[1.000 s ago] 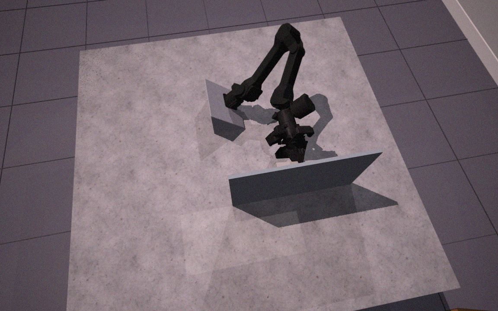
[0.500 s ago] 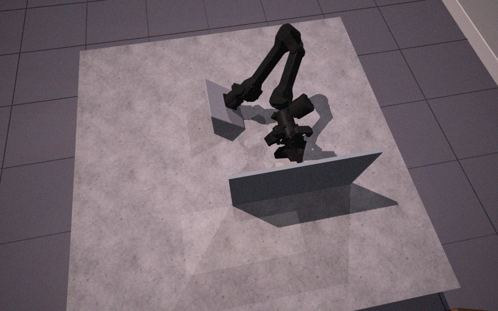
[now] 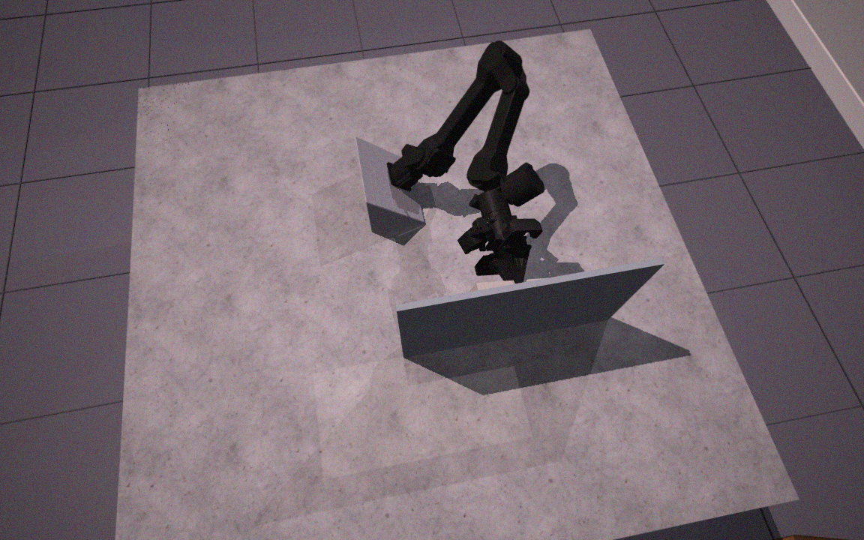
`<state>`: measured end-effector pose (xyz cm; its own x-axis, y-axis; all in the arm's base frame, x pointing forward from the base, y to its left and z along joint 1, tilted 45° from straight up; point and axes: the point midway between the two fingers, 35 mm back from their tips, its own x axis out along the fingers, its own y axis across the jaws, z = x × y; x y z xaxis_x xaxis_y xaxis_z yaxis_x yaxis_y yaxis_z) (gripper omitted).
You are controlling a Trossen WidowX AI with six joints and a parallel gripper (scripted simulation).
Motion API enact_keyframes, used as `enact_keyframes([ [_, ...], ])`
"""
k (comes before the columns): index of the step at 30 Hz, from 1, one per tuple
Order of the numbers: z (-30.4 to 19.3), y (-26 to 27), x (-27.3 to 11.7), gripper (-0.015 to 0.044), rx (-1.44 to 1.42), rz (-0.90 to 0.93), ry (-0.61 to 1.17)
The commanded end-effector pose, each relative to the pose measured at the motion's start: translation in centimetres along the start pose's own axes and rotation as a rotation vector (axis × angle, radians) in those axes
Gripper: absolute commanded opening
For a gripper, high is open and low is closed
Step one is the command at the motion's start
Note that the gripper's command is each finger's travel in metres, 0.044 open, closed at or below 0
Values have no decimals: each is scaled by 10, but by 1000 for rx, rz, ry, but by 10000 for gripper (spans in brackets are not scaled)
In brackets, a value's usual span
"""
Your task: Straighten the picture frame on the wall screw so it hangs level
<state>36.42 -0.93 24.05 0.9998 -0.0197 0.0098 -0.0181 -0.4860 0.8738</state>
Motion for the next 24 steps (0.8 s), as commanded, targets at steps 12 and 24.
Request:
enact_keyframes([
  [12,1,1,0,0,4,8,-2],
  [24,1,-3,0,0,4,8,-2],
])
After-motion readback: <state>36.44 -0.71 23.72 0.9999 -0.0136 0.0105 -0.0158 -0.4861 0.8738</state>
